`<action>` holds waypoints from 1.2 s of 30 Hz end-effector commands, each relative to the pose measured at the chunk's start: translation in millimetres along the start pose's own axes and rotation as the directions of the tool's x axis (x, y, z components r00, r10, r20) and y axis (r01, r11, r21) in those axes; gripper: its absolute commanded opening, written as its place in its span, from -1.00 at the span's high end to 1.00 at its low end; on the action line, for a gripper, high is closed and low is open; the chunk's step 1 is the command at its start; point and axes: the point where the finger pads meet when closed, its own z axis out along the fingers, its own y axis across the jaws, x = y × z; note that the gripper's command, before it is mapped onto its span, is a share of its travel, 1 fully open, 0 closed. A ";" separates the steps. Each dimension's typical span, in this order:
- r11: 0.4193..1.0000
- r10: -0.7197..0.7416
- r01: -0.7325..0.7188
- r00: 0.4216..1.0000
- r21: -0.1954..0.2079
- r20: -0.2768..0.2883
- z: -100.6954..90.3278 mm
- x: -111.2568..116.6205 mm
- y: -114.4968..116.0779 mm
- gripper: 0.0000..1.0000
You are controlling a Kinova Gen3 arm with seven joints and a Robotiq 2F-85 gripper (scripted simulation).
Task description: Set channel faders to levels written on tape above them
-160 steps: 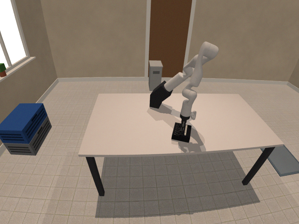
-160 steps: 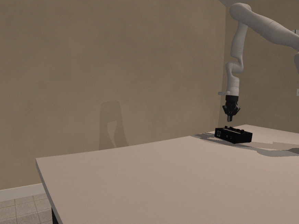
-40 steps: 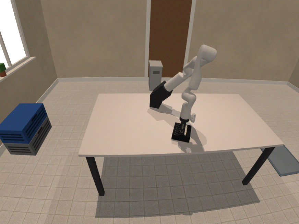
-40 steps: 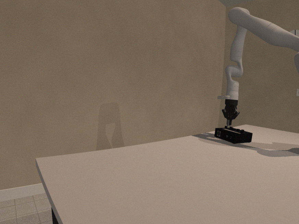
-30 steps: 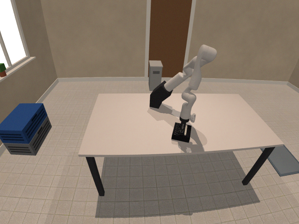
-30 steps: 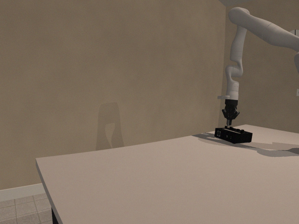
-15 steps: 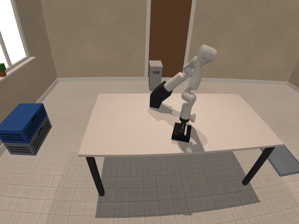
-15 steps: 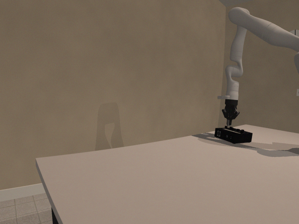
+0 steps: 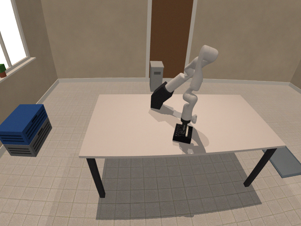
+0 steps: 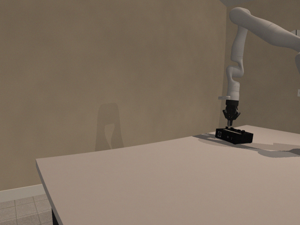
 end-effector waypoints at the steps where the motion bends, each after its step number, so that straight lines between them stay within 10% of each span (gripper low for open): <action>1: 1.000 0.000 0.000 1.000 -0.001 0.000 0.2 -0.1 0.4 1.00; 36: 1.000 0.000 0.000 1.000 -0.001 0.000 11.2 -0.1 0.4 1.00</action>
